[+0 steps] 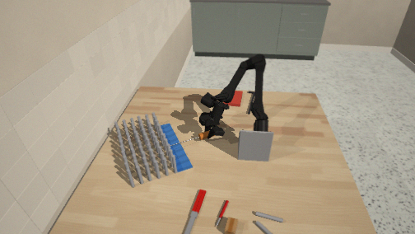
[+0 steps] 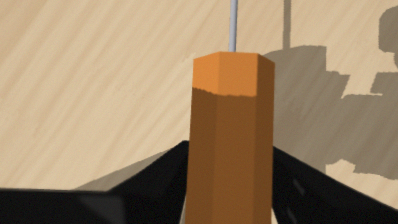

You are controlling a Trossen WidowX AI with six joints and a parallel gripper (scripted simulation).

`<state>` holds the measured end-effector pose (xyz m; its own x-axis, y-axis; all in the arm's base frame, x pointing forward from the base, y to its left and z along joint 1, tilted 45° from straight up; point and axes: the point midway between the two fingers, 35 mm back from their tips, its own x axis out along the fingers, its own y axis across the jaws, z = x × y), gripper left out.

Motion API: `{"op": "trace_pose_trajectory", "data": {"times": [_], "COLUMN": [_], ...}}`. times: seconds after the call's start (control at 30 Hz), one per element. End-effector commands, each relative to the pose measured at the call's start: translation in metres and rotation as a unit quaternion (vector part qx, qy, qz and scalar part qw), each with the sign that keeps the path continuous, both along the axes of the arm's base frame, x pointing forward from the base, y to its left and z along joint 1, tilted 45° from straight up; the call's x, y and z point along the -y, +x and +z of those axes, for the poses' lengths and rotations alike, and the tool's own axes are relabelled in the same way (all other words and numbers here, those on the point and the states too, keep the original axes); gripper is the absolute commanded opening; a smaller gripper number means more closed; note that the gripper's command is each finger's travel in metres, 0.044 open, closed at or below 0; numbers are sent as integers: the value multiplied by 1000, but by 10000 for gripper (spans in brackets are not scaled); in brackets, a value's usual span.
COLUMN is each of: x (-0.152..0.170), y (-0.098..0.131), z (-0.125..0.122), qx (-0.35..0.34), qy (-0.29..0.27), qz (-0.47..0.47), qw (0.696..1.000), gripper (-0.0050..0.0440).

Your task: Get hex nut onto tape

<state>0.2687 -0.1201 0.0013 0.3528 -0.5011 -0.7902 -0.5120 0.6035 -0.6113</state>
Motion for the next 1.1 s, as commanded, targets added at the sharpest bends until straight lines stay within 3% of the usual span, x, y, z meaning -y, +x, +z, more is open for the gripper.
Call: {"op": "trace_pose_trajectory", "data": {"times": [0.0, 0.37, 1.07], "x": [0, 5, -51], "y": [-5, -28, -10], "z": [10, 23, 78], "qx": [7, 6, 11], "qy": [0, 0, 7], "qz": [3, 4, -1], "qw": [1000, 1000, 1000], "gripper": [-50, -50, -50]}}
